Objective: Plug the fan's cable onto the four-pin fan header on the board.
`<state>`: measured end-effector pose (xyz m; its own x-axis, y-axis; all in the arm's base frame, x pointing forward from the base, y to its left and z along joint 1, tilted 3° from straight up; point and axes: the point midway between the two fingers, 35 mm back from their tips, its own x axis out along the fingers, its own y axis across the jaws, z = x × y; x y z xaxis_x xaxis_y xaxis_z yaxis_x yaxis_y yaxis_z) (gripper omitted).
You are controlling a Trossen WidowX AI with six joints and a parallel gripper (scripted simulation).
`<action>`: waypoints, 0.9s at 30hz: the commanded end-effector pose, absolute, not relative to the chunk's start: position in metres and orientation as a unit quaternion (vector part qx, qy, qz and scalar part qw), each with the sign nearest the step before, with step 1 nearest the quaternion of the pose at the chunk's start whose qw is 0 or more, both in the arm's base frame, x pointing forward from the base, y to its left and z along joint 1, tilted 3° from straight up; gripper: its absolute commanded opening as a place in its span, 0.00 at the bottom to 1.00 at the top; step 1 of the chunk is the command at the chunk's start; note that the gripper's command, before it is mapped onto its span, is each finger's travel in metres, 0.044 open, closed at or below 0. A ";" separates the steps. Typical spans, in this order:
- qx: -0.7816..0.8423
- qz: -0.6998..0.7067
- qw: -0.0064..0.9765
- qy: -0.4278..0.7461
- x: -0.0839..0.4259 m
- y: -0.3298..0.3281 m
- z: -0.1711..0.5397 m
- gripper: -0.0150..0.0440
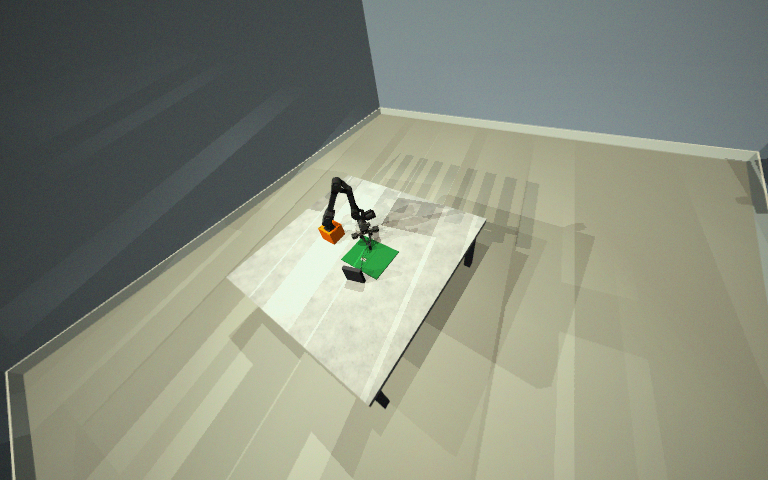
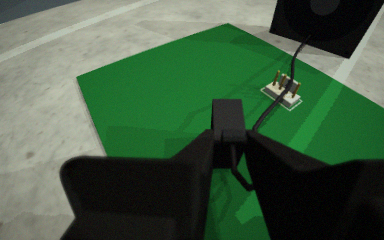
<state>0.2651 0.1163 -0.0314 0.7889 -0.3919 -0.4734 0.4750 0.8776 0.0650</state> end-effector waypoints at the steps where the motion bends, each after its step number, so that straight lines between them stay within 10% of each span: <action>1: 0.093 -0.232 0.942 0.225 0.266 0.117 -0.034 0.25; 27: 0.091 -0.230 0.941 0.229 0.265 0.117 -0.036 0.25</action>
<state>0.2654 0.1167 -0.0358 0.7892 -0.3914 -0.4732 0.4749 0.8776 0.0660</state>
